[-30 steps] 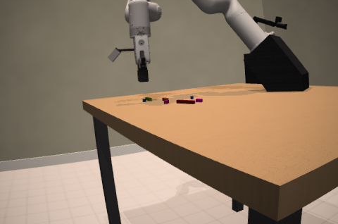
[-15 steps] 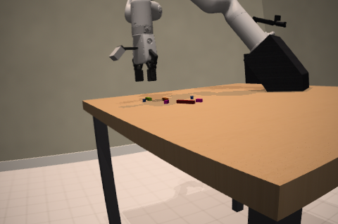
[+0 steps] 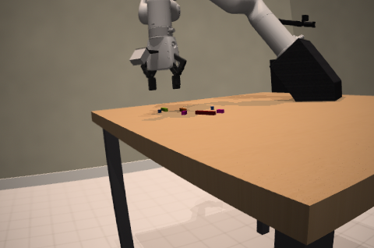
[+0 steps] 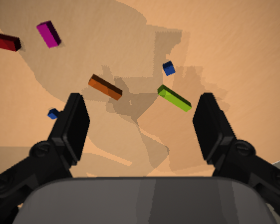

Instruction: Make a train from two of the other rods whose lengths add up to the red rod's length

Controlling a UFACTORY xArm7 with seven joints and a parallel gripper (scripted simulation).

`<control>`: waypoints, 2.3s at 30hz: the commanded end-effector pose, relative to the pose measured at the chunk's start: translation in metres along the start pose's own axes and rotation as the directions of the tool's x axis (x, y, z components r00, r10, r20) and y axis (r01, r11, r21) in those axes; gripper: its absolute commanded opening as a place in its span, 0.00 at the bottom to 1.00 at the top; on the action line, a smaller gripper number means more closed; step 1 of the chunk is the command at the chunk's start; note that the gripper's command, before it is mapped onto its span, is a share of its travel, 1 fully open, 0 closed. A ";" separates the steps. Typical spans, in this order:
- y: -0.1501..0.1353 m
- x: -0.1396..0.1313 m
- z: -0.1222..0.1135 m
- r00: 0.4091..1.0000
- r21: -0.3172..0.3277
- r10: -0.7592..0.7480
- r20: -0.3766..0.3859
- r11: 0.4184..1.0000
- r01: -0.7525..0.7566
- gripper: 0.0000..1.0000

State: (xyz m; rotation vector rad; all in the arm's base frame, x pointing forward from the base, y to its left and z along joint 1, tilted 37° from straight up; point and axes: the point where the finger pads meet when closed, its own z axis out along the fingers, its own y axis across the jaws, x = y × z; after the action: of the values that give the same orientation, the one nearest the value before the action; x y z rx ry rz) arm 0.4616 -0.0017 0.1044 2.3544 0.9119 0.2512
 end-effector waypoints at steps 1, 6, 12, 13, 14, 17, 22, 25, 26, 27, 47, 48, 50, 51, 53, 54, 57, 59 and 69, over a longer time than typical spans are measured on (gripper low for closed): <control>-0.008 0.005 -0.001 0.986 0.007 -0.167 0.007 0.986 0.167 1.00; -0.015 0.008 -0.002 0.950 0.009 -0.314 0.006 0.950 0.314 1.00; -0.021 0.010 -0.002 0.905 0.009 -0.425 0.005 0.905 0.425 1.00; -0.025 0.012 -0.002 0.864 0.010 -0.503 0.004 0.864 0.503 1.00; -0.026 0.012 -0.002 0.853 0.010 -0.522 0.004 0.853 0.522 1.00; -0.030 0.013 -0.002 0.813 0.010 -0.583 0.004 0.813 0.583 1.00; -0.037 0.016 -0.003 0.715 0.010 -0.699 0.003 0.715 0.699 1.00; -0.041 0.017 -0.003 0.649 0.010 -0.761 0.003 0.649 0.761 1.00; -0.043 0.018 -0.003 0.626 0.010 -0.780 0.003 0.626 0.780 1.00; -0.044 0.018 -0.003 0.602 0.010 -0.798 0.003 0.602 0.798 1.00; -0.071 0.025 -0.004 0.104 0.012 -0.995 0.004 0.104 0.995 1.00; -0.074 0.026 -0.004 0.051 0.012 -0.999 0.005 0.051 0.999 1.00; -0.076 0.026 -0.004 0.009 0.012 -1.000 0.005 0.009 1.000 1.00; -0.077 0.027 -0.005 -0.020 0.013 -1.000 0.005 -0.020 1.000 1.00; -0.080 0.027 -0.005 -0.081 0.013 -0.997 0.006 -0.081 0.997 1.00; -0.082 0.028 -0.005 -0.112 0.014 -0.994 0.006 -0.112 0.994 1.00; -0.085 0.028 -0.005 -0.179 0.014 -0.984 0.006 -0.179 0.984 1.00; -0.086 0.029 -0.005 -0.203 0.015 -0.979 0.007 -0.202 0.979 1.00; -0.087 0.029 -0.005 -0.217 0.015 -0.976 0.007 -0.217 0.976 0.36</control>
State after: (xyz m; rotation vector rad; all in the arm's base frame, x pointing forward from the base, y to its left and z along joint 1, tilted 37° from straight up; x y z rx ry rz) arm 0.4329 0.0690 0.0550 0.7883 2.4444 -0.4901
